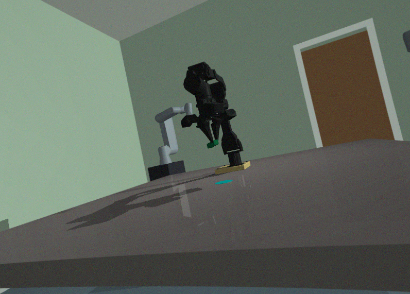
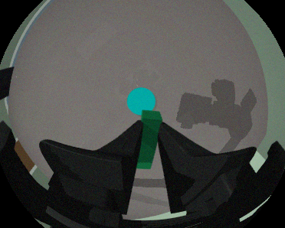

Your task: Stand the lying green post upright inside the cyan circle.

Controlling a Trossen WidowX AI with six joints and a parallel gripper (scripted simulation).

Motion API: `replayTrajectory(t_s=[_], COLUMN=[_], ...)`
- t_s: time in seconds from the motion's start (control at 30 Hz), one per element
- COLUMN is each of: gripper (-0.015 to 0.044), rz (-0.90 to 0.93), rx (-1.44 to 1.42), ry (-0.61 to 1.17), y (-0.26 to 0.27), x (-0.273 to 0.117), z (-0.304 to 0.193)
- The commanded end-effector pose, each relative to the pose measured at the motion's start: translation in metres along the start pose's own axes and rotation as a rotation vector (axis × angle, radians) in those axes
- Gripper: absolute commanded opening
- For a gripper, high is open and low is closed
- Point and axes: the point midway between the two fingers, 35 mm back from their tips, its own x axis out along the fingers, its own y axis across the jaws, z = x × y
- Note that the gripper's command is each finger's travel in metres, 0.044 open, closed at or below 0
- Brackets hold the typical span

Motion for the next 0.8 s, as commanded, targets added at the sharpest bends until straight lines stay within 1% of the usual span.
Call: replayTrajectory(t_s=[0.0,0.77], gripper=[0.0023,0.0023], rz=[0.007,0.013], rx=[0.024,0.101], ry=[-0.029,-0.196], y=[-0.002,-0.015], x=[0.005,0.020], z=[0.001,0.013])
